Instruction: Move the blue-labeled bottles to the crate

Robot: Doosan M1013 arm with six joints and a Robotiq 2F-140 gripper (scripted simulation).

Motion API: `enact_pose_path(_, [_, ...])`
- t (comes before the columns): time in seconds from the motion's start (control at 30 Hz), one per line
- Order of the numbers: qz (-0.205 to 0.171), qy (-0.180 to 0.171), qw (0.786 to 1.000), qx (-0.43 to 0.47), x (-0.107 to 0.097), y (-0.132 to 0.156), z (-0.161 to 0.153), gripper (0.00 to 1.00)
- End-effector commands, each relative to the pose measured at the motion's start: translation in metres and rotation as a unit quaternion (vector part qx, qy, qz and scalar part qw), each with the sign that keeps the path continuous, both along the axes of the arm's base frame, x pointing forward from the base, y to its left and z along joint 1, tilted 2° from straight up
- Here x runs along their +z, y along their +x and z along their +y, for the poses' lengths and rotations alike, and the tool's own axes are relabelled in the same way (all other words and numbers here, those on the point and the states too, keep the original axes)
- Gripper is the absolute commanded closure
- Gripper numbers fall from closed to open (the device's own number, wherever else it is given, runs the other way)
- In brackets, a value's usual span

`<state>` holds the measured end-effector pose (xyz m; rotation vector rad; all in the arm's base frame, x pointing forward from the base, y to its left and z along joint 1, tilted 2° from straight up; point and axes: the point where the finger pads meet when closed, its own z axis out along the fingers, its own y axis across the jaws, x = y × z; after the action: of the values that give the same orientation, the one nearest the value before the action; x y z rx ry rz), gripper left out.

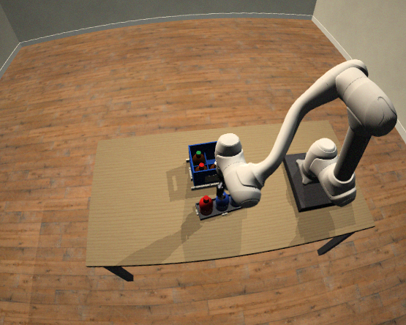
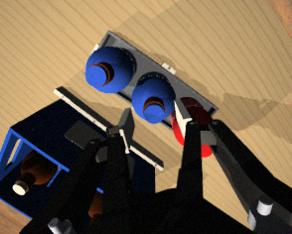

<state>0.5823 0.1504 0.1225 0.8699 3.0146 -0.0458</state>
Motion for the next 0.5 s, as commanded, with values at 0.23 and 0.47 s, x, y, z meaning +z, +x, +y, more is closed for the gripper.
enact_pose_path(0.23, [0.0,0.0,1.0,0.0,-0.0069,0.0,-0.0002,0.62])
enact_pose_path(0.47, [0.0,0.0,1.0,0.0,-0.0104,-0.0001,-0.0003,0.62])
